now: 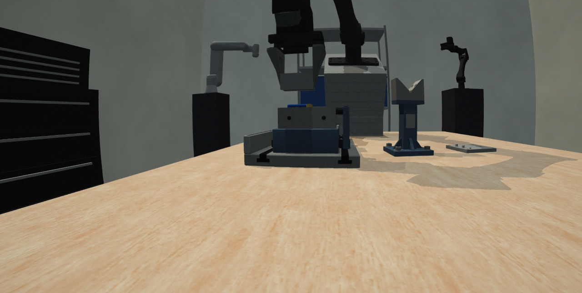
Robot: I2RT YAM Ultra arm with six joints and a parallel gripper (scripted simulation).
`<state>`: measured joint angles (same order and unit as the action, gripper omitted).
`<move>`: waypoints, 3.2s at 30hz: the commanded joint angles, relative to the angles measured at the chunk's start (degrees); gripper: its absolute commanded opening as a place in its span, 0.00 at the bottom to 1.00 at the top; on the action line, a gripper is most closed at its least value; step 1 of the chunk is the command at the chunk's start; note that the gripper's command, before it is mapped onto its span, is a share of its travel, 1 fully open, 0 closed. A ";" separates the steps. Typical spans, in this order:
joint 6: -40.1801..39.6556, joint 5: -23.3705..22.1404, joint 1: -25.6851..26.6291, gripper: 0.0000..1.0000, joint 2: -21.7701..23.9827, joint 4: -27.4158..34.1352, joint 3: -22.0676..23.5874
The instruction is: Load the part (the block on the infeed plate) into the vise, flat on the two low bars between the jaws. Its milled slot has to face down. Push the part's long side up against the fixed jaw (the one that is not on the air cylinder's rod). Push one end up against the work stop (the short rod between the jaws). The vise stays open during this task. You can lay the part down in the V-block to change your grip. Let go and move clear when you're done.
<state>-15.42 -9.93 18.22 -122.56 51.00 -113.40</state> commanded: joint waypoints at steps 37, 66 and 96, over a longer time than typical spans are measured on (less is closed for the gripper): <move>0.37 0.16 0.05 0.00 0.80 -1.25 -1.51; 0.37 0.17 0.02 0.00 0.83 -1.42 -1.39; 0.39 0.21 -0.19 0.00 1.05 -1.66 0.50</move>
<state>-15.35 -9.85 18.09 -122.74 50.11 -112.90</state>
